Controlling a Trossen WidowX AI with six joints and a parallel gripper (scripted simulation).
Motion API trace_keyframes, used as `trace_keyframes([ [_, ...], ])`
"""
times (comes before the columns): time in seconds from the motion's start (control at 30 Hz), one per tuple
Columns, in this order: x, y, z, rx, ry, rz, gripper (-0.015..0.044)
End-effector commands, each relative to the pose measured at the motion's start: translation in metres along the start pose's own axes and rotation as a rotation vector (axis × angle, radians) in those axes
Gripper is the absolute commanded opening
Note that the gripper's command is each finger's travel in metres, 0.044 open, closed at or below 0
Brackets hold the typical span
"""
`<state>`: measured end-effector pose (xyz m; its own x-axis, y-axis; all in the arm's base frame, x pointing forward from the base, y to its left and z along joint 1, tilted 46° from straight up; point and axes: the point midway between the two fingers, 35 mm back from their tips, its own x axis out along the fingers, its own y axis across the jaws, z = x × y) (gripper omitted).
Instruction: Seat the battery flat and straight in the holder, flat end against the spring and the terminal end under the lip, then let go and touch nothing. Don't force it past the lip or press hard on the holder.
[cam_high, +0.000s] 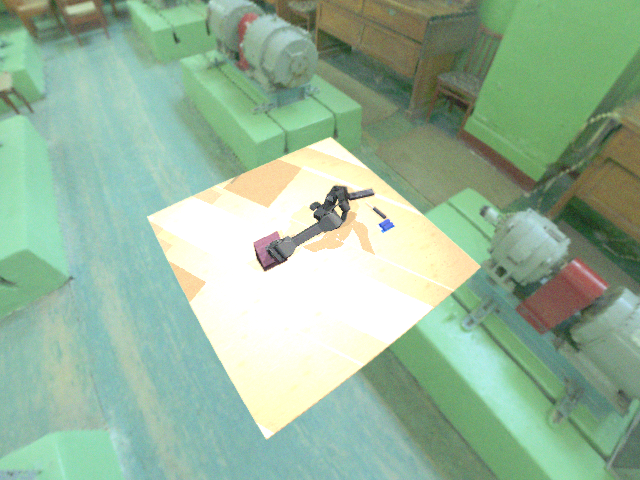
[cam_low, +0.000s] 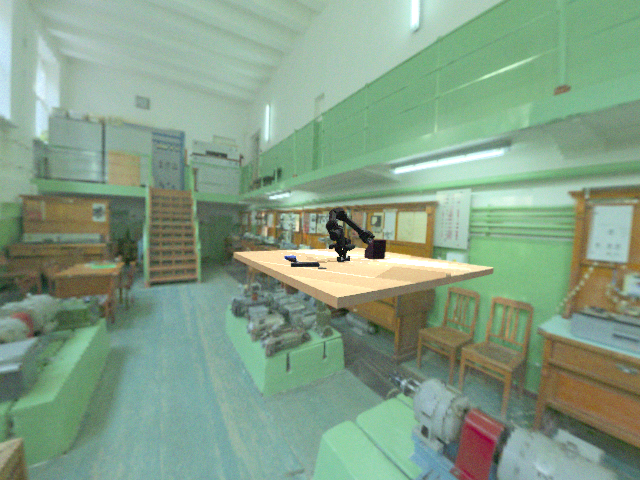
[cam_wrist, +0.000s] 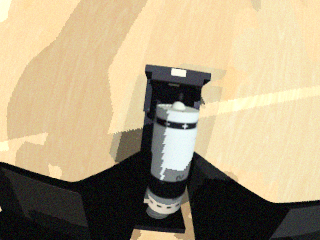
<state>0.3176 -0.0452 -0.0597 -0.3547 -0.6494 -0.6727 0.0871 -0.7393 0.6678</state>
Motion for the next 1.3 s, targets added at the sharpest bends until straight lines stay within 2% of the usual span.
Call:
trace_keyframes([
  [0.0,0.0011,-0.0006,-0.0043,0.006,0.035,0.000,0.0079],
  [1.27,0.0054,0.0025,0.0026,0.004,0.183,-0.011,0.0079],
])
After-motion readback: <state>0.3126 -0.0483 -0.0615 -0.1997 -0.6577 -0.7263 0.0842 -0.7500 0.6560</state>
